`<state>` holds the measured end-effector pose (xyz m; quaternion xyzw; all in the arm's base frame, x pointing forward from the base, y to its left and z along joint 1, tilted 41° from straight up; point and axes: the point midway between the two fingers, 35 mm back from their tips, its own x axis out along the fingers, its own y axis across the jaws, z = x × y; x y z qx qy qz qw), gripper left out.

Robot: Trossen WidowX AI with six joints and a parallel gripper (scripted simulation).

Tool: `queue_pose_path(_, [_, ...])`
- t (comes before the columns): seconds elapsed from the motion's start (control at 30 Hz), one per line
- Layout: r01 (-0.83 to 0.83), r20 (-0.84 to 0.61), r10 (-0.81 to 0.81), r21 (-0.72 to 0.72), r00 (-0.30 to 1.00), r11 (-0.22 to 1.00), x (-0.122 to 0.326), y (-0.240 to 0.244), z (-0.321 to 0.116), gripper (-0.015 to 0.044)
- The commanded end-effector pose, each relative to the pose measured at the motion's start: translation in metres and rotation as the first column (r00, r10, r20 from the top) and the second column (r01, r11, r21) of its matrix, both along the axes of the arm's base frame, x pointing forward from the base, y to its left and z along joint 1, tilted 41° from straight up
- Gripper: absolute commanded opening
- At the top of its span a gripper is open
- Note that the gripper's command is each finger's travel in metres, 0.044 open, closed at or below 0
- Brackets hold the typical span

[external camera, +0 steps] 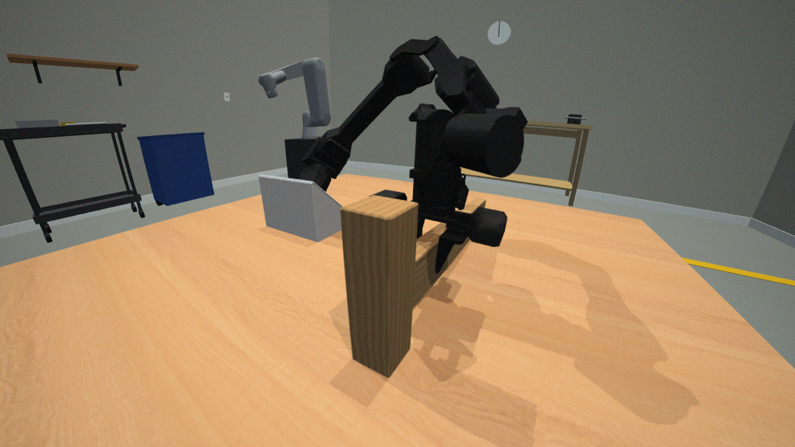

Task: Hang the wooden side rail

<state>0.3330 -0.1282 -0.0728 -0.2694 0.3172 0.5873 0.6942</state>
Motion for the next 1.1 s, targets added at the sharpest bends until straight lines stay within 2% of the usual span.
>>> queue_pose_path(0.0, [0.011, 0.016, -0.011, -0.012, 1.000, 1.000, 0.0027, -0.0083, 0.0036, 0.0000])
queue_pose_path(1.07, [0.011, 0.016, -0.011, -0.012, 1.000, 1.000, 0.0026, -0.0103, 0.0011, 0.0000])
